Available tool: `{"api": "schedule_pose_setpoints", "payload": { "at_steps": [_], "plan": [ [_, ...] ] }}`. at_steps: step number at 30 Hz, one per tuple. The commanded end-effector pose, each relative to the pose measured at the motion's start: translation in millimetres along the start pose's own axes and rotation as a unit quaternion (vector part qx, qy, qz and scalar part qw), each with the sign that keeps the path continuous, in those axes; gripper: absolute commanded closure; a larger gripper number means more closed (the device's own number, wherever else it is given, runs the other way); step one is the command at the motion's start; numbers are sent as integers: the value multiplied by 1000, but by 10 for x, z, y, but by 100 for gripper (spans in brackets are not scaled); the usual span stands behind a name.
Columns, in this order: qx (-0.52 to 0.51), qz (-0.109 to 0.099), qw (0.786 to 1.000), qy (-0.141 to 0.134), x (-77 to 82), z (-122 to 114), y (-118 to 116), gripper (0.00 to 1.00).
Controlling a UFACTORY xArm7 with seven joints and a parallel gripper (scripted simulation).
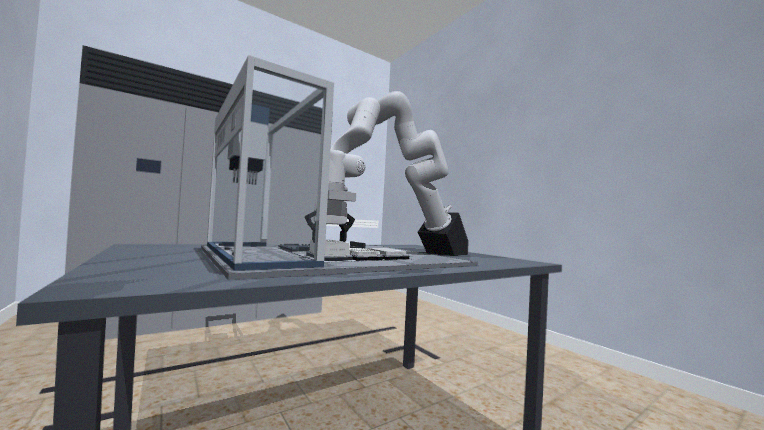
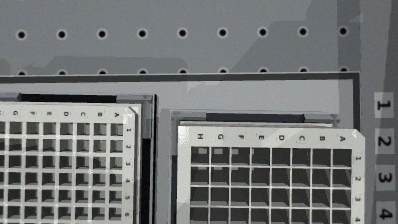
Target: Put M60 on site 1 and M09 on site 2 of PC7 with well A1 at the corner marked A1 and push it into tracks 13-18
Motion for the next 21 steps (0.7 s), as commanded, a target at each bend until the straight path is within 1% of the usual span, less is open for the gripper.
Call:
{"api": "schedule_pose_setpoints", "payload": {
  "at_steps": [1, 21],
  "plan": [
    [0, -3, 1000, 1, 4, 1, 15, 0],
    [0, -3, 1000, 1, -117, 1, 15, 0]
  ]
}}
Point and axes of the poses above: the point where the finger pads meet when closed, its own x axis back along the fingers, its own y axis across the jaws, z = x × y, the point moved 8 cm from there along x, back along the fingers, and after that the axes turned 9 degrees about x, right-handed, at the moved point
